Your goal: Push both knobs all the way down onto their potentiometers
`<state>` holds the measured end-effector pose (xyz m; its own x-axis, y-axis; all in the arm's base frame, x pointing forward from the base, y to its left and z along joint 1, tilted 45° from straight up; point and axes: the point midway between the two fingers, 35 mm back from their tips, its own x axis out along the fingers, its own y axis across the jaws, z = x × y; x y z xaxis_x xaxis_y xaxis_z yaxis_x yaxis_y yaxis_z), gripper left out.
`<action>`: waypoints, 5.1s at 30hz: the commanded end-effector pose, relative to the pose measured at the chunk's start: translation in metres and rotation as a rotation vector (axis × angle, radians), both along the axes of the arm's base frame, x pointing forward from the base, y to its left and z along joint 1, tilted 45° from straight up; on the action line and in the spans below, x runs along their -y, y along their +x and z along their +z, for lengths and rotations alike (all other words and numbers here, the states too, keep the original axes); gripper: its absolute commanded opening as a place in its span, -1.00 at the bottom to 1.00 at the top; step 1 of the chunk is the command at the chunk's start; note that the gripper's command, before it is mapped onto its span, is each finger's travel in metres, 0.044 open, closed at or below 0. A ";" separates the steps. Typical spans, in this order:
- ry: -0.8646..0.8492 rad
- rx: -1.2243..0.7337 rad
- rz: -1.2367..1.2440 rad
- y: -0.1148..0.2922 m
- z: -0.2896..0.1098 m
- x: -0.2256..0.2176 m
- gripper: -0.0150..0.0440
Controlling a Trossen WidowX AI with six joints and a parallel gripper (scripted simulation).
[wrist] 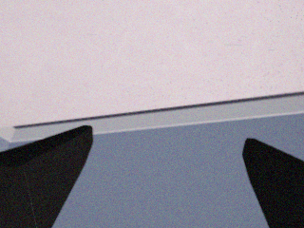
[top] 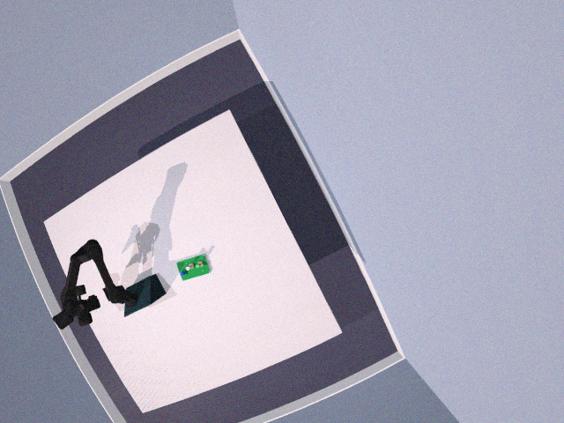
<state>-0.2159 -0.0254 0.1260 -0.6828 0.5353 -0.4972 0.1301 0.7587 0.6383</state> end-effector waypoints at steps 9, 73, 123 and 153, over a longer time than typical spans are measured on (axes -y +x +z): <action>-0.215 0.070 0.119 0.013 -0.018 0.064 0.06; -0.140 0.741 -0.277 0.520 -0.092 0.012 -0.49; -0.003 0.508 -0.389 0.535 -0.117 -0.107 -0.49; -0.003 0.508 -0.389 0.535 -0.119 -0.109 -0.49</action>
<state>0.3185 0.0835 0.0062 -0.1198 0.6918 -0.7121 0.0749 0.7215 0.6884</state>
